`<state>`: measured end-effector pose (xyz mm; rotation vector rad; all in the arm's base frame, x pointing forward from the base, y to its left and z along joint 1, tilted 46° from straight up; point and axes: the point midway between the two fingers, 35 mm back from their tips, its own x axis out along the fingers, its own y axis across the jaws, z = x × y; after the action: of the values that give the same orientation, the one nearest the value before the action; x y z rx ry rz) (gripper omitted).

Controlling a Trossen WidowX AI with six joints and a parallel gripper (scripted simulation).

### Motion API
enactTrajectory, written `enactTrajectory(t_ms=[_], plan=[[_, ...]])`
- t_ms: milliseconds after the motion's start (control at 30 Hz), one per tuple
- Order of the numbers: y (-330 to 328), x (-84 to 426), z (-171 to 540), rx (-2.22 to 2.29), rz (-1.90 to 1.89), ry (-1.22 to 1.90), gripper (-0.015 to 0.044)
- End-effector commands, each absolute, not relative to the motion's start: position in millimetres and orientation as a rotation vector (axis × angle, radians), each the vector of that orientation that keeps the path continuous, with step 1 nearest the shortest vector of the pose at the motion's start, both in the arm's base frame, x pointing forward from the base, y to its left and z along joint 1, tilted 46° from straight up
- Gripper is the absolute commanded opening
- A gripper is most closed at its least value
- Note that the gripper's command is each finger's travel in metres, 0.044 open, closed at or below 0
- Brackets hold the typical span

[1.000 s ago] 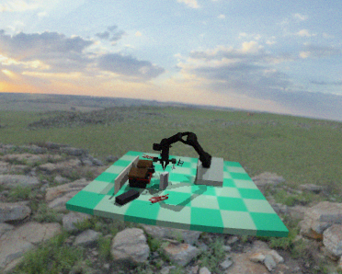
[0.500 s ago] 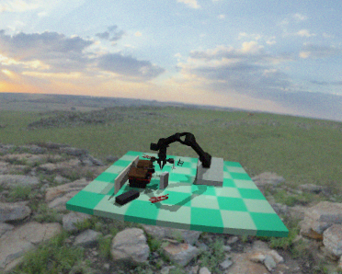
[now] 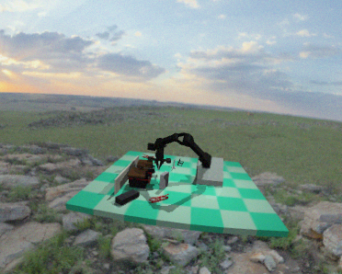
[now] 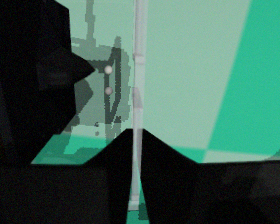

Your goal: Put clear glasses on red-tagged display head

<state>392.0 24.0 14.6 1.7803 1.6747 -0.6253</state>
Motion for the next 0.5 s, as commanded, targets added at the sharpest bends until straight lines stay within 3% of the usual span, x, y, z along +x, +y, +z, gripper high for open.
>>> enactTrajectory(t_ms=[0, 467], plan=[[24.4, 398.5, 16.2, 1.787, -0.623, 1.674, 0.0], [24.7, 415.5, 18.0, 1.787, -0.622, 1.673, 0.0]])
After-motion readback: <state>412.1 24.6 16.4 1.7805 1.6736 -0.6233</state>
